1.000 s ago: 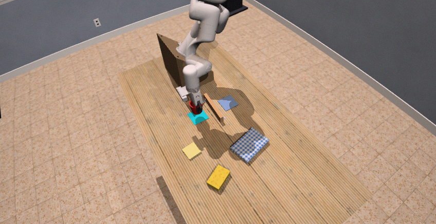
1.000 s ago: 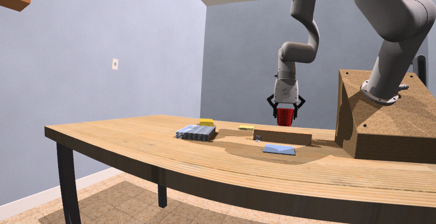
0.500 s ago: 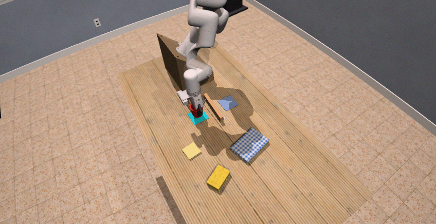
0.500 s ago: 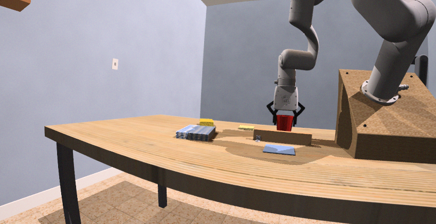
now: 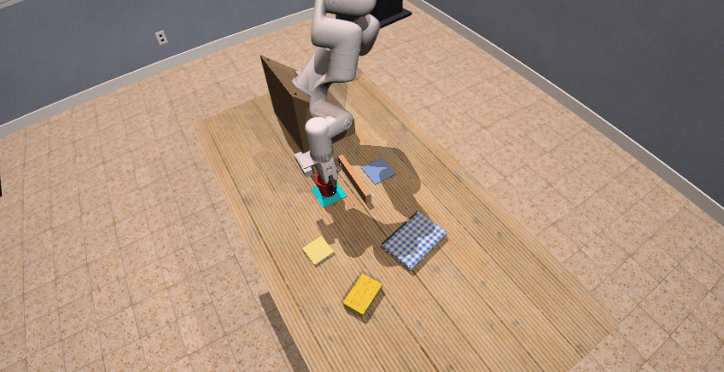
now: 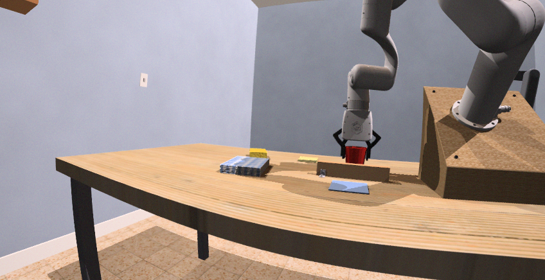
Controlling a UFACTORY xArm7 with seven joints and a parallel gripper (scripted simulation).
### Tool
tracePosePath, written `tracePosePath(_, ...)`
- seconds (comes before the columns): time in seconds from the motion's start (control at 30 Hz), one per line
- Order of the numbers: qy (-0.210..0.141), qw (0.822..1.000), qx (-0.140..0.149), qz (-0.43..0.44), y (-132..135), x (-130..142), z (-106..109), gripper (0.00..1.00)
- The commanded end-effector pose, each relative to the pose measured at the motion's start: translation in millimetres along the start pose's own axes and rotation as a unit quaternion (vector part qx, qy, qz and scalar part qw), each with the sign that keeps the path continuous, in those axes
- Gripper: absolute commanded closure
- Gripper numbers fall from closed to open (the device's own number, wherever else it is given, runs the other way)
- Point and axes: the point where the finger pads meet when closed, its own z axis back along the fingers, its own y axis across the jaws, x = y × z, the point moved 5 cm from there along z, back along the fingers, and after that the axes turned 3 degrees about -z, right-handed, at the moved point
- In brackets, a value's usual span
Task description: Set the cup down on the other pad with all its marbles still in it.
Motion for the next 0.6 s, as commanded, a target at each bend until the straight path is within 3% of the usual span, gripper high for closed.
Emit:
tracePosePath(0.0,0.001,1.0,-0.002,0.0,-1.1,-1.1,1.3,0.15)
tracePosePath(0.57,0.001,1.0,-0.002,0.0,-1.1,-1.1,-3.4,0.15)
